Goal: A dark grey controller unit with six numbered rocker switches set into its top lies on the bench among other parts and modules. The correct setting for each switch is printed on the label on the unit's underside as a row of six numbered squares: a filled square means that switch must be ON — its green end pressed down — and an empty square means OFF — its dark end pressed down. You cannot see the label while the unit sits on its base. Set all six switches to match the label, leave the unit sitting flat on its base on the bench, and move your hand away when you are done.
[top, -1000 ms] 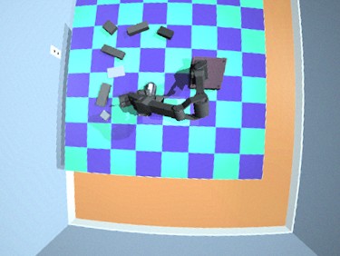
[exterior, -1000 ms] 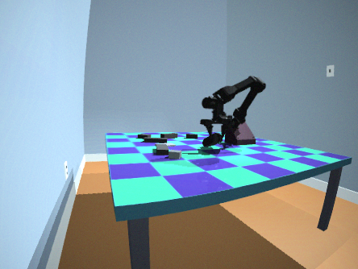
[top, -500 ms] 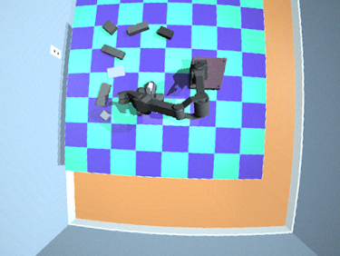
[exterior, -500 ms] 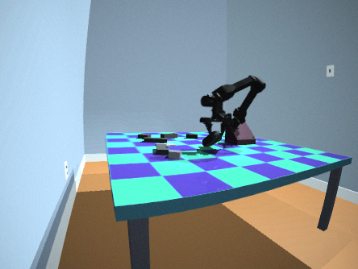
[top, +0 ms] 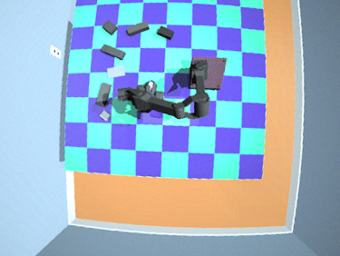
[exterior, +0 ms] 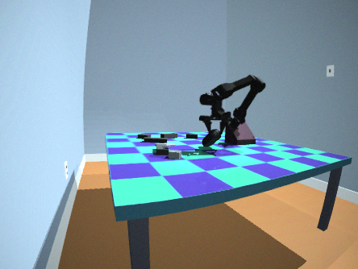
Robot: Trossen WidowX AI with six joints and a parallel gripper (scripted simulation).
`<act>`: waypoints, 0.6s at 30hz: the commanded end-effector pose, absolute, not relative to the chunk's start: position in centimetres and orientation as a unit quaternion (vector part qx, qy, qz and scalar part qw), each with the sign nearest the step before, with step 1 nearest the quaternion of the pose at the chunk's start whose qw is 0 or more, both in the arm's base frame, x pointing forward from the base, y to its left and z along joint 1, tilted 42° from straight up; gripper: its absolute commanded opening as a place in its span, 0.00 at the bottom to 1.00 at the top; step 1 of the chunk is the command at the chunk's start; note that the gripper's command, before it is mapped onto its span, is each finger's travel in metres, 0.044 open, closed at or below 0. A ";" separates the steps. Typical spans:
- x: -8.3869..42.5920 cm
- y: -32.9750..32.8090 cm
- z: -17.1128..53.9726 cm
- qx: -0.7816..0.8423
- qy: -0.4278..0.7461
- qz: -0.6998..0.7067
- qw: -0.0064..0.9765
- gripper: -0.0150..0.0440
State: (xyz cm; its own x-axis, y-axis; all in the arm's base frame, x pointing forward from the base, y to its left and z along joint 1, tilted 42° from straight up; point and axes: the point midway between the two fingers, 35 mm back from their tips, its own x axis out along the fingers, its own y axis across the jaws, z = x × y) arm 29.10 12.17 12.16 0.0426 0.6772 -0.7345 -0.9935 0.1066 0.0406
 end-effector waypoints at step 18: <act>29.0 10.2 12.0 -0.255 0.312 0.616 0.676 0.82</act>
